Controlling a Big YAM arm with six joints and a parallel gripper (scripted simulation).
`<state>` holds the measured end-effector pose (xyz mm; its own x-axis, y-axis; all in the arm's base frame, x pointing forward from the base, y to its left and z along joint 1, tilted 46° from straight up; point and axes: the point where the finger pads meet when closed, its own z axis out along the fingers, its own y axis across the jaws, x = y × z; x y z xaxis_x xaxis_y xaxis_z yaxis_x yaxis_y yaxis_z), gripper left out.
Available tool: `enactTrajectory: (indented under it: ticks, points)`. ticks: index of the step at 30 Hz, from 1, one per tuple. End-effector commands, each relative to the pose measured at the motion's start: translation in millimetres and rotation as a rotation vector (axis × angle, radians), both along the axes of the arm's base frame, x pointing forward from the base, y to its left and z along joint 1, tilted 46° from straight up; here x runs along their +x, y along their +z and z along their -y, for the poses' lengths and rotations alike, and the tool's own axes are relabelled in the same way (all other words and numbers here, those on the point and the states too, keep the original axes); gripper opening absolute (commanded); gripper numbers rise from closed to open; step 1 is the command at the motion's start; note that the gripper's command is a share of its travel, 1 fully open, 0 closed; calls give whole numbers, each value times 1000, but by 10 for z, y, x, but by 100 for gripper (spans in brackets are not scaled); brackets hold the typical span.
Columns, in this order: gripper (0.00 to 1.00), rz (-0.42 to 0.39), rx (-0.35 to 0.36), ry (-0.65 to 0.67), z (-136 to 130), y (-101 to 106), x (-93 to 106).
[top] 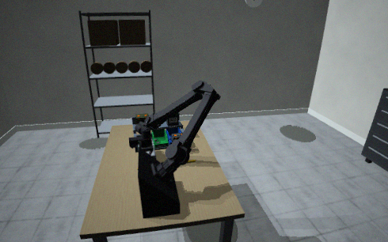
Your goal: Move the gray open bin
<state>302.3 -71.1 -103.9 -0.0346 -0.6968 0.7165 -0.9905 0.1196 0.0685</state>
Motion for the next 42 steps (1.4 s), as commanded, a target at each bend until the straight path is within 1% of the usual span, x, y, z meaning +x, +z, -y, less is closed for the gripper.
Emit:
enactTrajectory:
  ticks: [1,13,18,21,23,28,32,35,36,40,42]
  points:
    - [0,44,6,11,-18,80,139]
    - [0,41,5,10,19,47,118]
    - [0,34,4,12,26,14,107]
    - [0,18,1,6,62,-31,50]
    - [0,13,1,13,48,-59,48]
    - [0,24,2,5,86,-49,76]
    - [0,13,1,14,75,-85,38]
    - [0,16,1,8,96,-79,38]
    - [0,36,4,15,68,-52,129]
    - [0,14,1,6,119,-111,47]
    - [0,16,1,13,106,-106,43]
